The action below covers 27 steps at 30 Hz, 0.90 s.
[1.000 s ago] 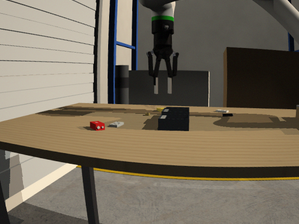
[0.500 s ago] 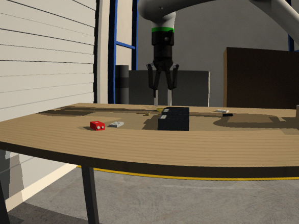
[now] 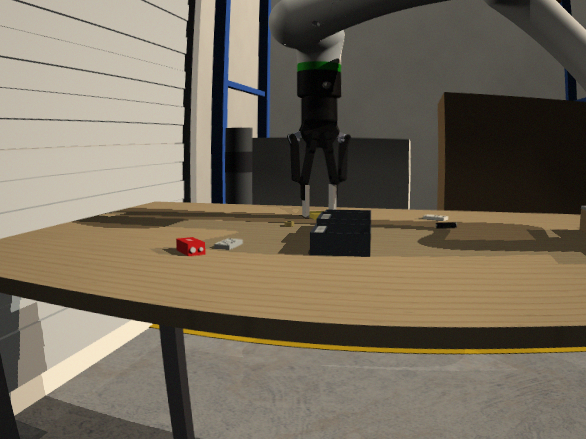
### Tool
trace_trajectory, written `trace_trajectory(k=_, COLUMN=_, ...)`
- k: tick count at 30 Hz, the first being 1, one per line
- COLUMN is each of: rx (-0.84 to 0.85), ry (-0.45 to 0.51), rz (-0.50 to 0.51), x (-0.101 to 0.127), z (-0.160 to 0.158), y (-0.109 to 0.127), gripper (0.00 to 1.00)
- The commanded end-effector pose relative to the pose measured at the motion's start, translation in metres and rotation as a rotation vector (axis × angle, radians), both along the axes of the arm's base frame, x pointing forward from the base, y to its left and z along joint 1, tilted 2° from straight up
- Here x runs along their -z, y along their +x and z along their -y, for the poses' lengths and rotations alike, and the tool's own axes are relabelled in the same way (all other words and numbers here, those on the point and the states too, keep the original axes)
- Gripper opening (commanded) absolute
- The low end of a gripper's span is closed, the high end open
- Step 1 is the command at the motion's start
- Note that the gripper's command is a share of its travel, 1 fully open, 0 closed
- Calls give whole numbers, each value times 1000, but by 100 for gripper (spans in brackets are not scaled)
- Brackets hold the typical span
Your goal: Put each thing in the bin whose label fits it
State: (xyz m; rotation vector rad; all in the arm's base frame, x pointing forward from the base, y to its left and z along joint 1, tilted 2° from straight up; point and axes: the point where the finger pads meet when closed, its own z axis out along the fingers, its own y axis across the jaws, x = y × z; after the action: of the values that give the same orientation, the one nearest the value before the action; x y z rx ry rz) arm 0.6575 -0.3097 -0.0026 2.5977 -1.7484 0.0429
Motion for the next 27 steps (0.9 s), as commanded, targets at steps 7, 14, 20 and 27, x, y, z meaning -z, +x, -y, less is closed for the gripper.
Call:
trace_trajectory(k=7, rx=0, ry=0, rz=0, x=0, z=0, y=0, gripper=40)
trace_trajectory(k=14, rx=0, ry=0, rz=0, x=0, z=0, y=0, gripper=29)
trace_trajectory(k=20, rx=0, ry=0, rz=0, x=0, z=0, y=0, gripper=29)
trace_trajectory(k=27, rx=0, ry=0, rz=0, x=0, z=0, y=0, gripper=29)
